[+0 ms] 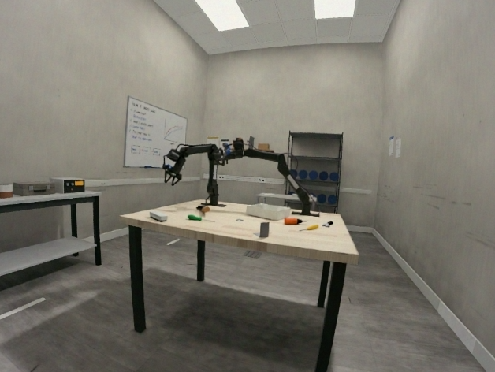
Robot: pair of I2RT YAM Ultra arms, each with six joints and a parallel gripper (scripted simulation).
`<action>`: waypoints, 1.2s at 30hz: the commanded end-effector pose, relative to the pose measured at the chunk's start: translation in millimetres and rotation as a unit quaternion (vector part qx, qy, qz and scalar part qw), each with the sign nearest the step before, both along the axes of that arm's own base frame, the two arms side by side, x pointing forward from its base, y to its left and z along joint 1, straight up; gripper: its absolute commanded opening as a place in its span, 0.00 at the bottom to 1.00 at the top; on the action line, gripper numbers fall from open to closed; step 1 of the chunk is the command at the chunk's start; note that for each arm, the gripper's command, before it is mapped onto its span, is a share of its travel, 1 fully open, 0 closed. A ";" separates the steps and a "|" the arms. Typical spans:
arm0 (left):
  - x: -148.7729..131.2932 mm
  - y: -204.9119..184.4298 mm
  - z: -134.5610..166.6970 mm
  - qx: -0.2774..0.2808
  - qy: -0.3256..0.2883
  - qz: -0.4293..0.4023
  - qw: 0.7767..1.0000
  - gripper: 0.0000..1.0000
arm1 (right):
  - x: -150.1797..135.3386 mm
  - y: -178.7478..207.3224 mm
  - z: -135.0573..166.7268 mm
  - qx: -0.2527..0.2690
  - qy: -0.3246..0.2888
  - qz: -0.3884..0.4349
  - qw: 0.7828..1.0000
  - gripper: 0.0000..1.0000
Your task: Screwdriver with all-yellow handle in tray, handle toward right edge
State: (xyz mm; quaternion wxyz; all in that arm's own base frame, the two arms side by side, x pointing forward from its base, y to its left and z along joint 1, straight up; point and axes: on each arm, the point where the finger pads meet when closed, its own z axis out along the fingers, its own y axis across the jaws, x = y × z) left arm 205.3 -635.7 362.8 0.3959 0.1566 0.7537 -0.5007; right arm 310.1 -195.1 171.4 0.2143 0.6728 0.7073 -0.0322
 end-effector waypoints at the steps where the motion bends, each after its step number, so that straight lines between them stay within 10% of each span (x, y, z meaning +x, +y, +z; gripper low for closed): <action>1: -0.6 2.8 11.7 -0.011 -0.004 0.000 1.000 1.00 | 1.6 -1.2 6.1 -0.005 -0.008 0.000 1.000 1.00; 20: 0.0 3.7 13.5 -0.016 -0.003 0.002 1.000 1.00 | 6.7 0.4 7.1 -0.011 -0.014 0.016 1.000 1.00; 36: 13.0 93.4 -24.2 0.087 0.040 0.038 0.995 1.00 | 82.0 151.4 -7.9 -0.063 -0.005 0.408 0.911 1.00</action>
